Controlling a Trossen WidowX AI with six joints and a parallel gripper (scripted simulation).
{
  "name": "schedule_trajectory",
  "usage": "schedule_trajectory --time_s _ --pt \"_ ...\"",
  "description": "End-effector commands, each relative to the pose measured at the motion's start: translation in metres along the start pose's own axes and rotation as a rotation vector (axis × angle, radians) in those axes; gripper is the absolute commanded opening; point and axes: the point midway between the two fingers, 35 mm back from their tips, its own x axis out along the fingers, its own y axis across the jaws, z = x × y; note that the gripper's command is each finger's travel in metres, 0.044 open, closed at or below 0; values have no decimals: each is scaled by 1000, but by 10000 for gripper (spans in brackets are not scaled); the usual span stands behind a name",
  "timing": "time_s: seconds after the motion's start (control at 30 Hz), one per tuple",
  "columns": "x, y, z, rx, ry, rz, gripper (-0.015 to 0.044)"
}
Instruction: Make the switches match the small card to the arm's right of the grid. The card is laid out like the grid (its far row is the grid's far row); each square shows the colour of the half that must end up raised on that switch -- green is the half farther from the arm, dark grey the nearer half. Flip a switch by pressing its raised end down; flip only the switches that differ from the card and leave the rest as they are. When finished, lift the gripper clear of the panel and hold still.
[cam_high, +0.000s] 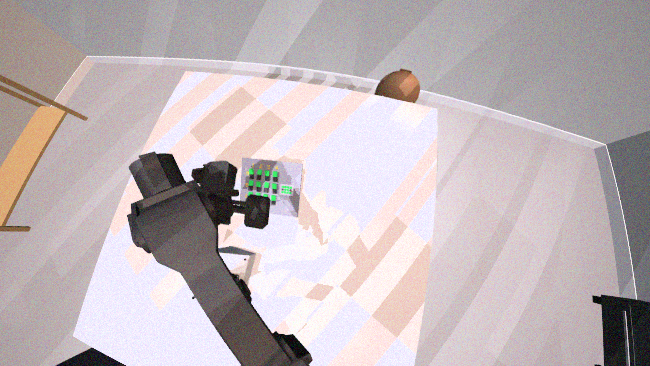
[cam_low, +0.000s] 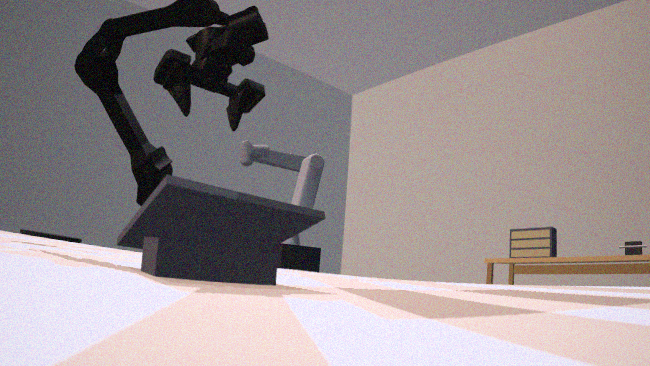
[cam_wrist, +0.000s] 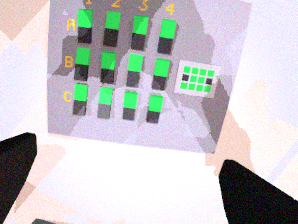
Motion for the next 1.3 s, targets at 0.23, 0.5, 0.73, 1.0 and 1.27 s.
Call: schedule_trajectory --time_s 0.23,0.5,0.73,1.0,1.27 --pt "92 32 32 -13 -2 -13 190" --pt "113 32 33 -13 -15 -13 0" --pt "130 31 32 -13 -29 -15 0" --pt "141 31 32 -13 -29 -16 0" --pt "153 31 32 -13 -30 -16 0"
